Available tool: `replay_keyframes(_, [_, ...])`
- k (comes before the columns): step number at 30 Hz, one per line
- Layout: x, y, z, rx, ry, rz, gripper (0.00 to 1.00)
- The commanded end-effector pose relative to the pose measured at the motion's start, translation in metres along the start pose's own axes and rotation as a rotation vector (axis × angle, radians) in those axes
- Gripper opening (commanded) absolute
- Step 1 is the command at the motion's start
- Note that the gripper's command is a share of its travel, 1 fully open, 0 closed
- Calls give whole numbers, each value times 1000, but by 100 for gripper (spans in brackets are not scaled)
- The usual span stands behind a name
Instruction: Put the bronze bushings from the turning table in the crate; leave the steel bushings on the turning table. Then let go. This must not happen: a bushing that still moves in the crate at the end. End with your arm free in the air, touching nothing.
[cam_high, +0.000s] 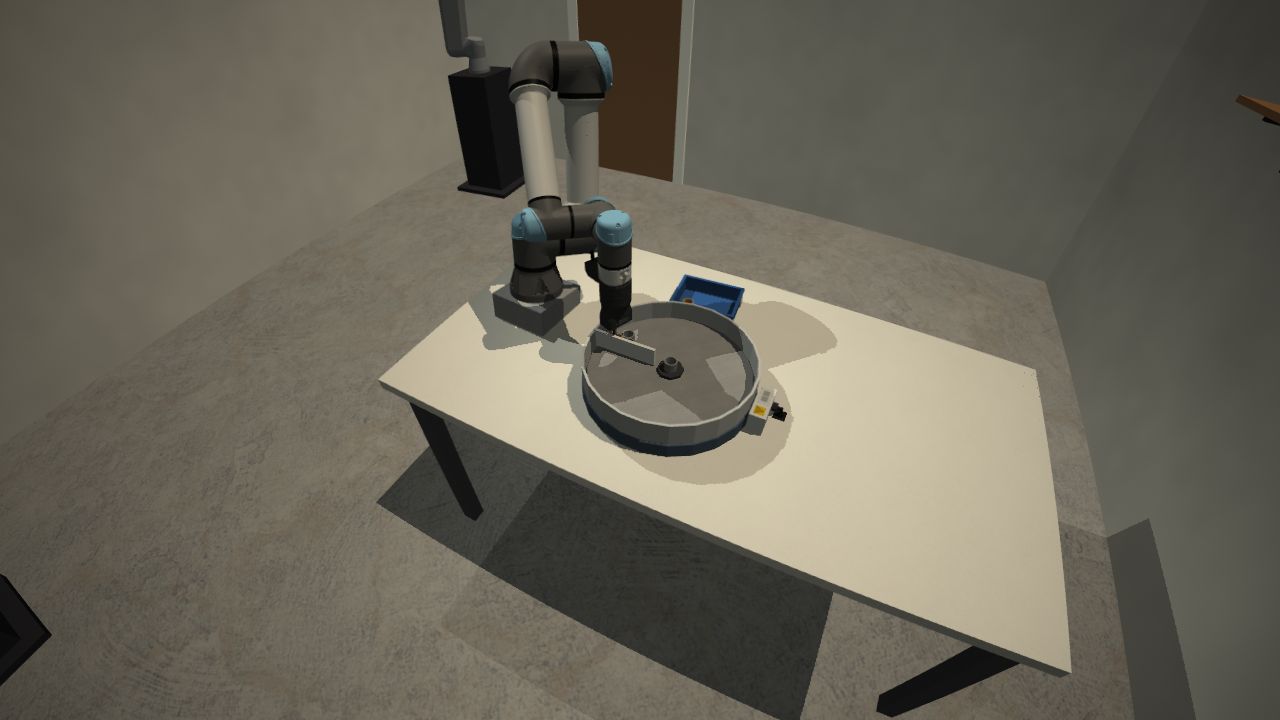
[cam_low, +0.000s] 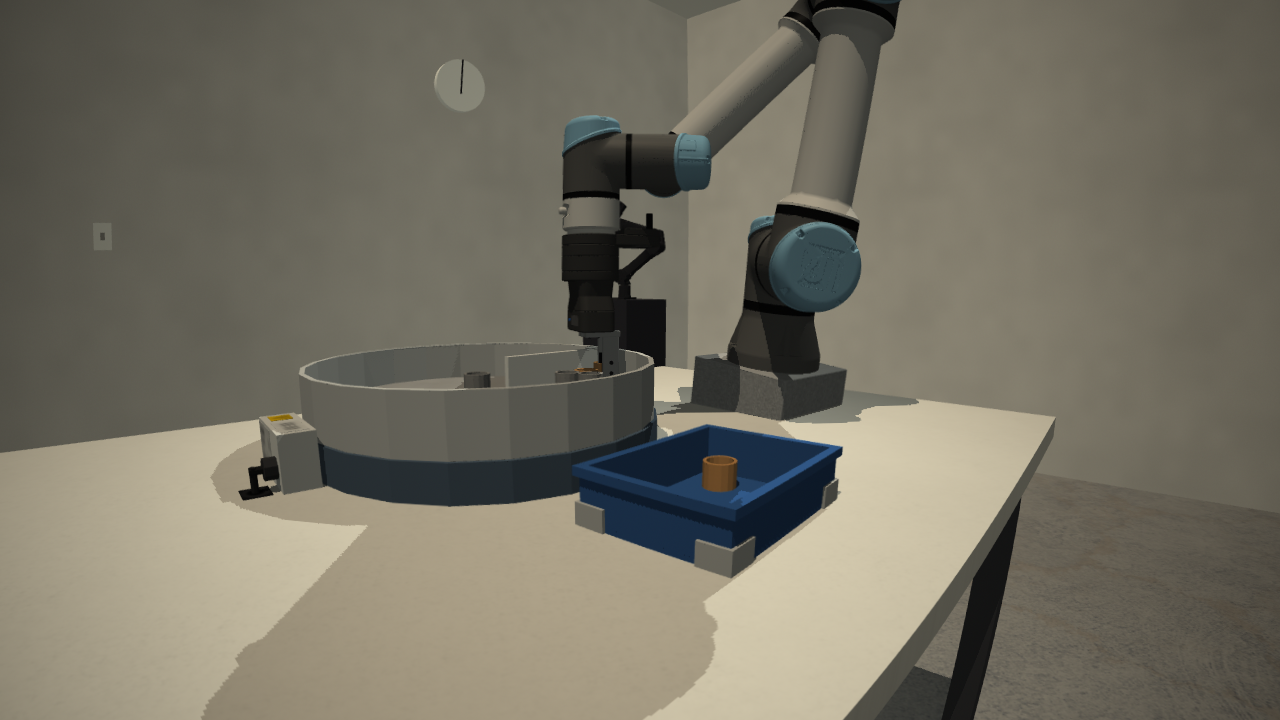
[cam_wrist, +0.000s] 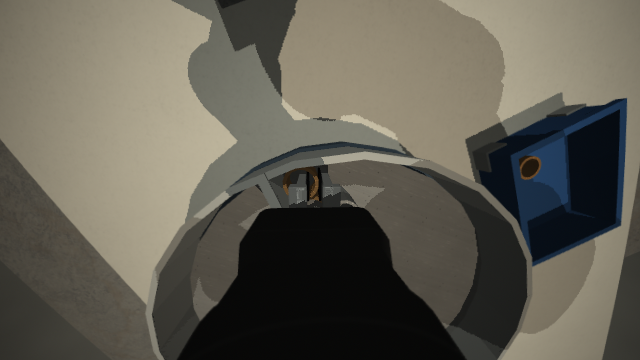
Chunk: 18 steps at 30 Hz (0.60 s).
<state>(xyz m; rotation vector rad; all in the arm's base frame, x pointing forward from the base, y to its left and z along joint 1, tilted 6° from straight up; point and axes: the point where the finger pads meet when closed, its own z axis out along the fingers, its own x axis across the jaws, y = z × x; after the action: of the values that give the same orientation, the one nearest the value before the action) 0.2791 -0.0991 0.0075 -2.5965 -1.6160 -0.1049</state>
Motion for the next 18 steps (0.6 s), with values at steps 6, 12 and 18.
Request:
replay_keyframes(6, [0,0,-3,-1,0,0,0])
replay_keyframes(12, [0,0,-8,-1,0,0,0])
replay_keyframes(18, [0,0,-8,-1,0,0,0])
